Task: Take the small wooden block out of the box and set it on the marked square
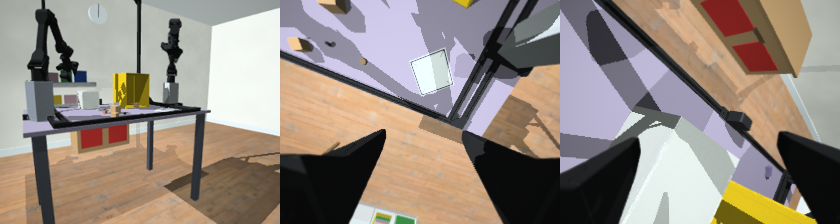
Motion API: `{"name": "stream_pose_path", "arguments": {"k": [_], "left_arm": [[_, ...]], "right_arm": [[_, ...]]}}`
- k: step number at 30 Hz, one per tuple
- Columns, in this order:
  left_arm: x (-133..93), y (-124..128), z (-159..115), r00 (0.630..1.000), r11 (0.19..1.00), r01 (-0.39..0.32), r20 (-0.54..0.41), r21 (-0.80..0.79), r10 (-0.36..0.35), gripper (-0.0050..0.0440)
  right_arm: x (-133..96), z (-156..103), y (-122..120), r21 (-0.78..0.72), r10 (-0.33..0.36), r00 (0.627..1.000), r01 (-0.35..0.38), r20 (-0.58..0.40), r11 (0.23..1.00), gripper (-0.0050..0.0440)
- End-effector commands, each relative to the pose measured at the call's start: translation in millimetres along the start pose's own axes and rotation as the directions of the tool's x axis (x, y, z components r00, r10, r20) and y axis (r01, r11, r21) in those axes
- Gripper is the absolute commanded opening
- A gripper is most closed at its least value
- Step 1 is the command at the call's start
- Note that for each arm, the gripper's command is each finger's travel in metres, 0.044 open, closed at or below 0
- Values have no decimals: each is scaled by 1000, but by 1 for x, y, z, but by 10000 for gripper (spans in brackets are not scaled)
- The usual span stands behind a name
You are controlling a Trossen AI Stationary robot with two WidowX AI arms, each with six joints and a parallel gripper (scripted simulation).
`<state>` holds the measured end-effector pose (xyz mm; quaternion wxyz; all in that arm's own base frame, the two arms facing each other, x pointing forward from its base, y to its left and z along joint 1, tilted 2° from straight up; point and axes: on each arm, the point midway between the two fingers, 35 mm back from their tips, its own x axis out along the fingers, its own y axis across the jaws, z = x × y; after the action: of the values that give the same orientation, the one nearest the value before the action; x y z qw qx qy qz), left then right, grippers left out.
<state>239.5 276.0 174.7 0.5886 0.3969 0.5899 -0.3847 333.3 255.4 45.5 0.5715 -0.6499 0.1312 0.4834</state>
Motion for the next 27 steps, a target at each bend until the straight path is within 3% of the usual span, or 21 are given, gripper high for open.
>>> {"name": "stream_pose_path", "arguments": {"k": [1, 18, 22, 27], "left_arm": [[0, 0, 0, 1000, 1000, 0, 0, 0, 0, 400], [2, -2, 0, 1000, 1000, 4, 8, -6, -4, 400], [32, -36, 2, 983, 988, 85, 172, -131, -62, 400], [62, -81, 14, 914, 931, 205, 399, -301, -72, 400]], "right_arm": [[0, 0, 0, 0, 0, 1000, 0, 0, 1000, 400], [-1, -1, -2, 12, -3, 1000, 3, -2, 1000, 400], [-30, -27, -29, 238, -69, 997, 76, -39, 968, 400], [-75, -64, -61, 493, -150, 984, 178, -96, 852, 400]]}}
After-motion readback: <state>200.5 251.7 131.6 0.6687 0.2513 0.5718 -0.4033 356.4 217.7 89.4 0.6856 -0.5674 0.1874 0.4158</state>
